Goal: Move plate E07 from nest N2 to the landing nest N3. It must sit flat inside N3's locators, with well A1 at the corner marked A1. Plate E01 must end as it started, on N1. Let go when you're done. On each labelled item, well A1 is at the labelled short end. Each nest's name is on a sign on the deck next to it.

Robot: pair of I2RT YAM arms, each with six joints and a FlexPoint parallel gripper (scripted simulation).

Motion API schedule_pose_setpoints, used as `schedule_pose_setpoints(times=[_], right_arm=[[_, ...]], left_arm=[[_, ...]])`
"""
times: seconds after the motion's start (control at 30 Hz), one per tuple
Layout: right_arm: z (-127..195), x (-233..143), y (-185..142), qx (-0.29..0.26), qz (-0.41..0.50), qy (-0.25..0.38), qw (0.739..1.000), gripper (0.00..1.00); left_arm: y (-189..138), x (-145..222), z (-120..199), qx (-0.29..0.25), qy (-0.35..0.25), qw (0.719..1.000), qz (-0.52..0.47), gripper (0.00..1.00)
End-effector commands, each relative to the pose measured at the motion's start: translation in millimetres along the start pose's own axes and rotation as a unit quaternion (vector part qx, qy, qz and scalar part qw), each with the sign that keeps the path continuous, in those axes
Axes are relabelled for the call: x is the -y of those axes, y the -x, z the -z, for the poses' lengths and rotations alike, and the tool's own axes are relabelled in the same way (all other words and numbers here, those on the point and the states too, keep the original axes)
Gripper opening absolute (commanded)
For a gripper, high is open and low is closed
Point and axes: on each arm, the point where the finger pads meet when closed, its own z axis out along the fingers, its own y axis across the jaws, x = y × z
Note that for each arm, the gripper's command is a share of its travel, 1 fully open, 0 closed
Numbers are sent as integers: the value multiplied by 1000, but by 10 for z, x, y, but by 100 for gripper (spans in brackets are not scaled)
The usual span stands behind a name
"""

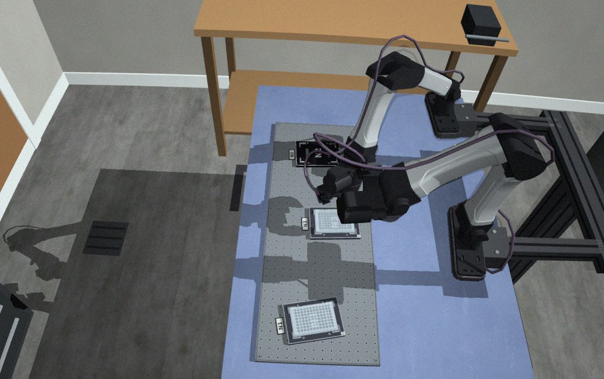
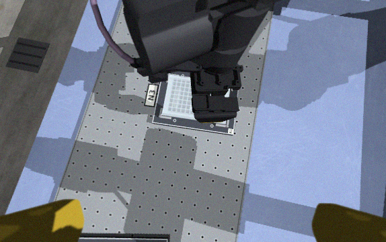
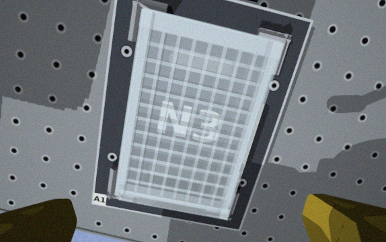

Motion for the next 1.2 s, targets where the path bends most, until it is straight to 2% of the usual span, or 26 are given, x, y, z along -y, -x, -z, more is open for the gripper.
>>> schedule_pose_setpoints(times=[0.0, 0.43, 0.63, 0.67, 1.17], right_arm=[[277, -94, 265, 106, 78, 42, 990, 100], [544, 80, 31, 167, 179, 56, 968, 100], [561, 120, -32, 167, 185, 56, 967, 100], [453, 154, -159, 145, 184, 53, 971, 100], [469, 127, -124, 149, 186, 50, 970, 100]], left_arm=[[41, -48, 33, 7, 1, 1000, -3, 100], [41, -48, 33, 7, 1, 1000, -3, 100], [41, -48, 33, 7, 1, 1000, -3, 100], [41, -48, 33, 7, 1, 1000, -3, 100], [29, -4, 3, 7, -6, 1000, 0, 100]])
